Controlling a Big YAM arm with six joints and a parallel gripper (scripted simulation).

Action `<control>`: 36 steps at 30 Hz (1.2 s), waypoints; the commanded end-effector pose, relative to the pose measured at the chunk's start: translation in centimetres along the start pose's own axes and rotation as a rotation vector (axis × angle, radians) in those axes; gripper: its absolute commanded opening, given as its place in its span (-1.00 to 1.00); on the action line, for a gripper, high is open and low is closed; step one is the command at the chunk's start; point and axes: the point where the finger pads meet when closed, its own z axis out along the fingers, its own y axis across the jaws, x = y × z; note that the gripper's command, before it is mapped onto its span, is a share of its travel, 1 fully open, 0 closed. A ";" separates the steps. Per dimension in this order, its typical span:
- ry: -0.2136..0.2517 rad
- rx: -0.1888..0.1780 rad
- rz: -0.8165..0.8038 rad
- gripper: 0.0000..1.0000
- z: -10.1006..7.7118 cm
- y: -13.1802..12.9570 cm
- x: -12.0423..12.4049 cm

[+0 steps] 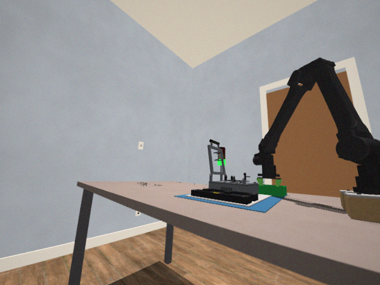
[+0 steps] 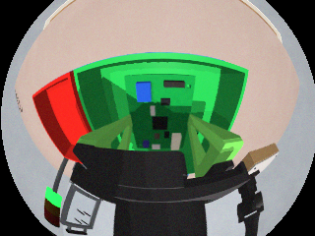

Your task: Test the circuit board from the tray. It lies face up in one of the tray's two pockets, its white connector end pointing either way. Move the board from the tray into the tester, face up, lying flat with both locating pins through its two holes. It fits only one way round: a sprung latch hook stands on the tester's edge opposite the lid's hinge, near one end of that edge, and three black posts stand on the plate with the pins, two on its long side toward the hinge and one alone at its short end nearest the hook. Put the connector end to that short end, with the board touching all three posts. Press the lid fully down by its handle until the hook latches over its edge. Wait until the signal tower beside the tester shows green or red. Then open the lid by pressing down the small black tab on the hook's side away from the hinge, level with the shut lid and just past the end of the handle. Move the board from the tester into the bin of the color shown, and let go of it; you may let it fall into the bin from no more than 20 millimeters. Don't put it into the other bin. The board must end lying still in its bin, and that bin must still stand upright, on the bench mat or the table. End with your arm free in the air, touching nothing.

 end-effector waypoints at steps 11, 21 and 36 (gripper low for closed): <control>-0.009 -0.013 -0.013 0.45 0.0 0.6 0.2; -0.009 -0.013 -0.013 0.45 0.1 0.6 0.2; -0.007 -0.010 -0.013 0.45 0.3 0.5 0.2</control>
